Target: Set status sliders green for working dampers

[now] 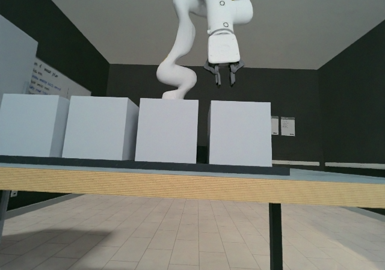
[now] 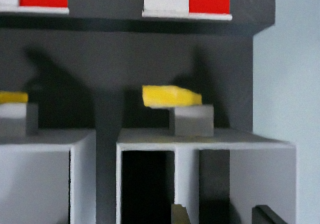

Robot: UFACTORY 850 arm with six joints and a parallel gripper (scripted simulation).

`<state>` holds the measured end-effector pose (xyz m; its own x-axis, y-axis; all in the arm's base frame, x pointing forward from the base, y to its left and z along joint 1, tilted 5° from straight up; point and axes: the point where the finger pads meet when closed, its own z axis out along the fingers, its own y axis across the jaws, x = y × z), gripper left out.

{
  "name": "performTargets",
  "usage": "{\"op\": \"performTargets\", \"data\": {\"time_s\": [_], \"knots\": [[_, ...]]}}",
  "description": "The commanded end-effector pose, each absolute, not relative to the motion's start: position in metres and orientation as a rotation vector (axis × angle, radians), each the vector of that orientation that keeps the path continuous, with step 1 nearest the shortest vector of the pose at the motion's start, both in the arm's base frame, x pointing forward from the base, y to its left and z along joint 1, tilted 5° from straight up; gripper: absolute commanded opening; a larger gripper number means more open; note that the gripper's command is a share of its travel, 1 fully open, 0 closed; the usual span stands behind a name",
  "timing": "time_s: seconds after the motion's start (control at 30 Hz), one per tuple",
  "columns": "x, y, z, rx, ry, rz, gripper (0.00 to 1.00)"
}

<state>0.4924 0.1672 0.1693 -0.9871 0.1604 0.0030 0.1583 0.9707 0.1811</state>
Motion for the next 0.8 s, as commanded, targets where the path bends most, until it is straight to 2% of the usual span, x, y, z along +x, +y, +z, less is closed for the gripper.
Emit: {"op": "performTargets", "data": {"time_s": [0.0, 0.33, 0.77], "knots": [[0.455, 0.154, 0.159, 0.230, 3.062, 0.529, 0.39], [0.422, 0.142, 0.149, 0.227, 3.023, 0.681, 0.39], [0.419, 0.141, 0.148, 0.227, 3.016, 0.694, 0.39]]}}
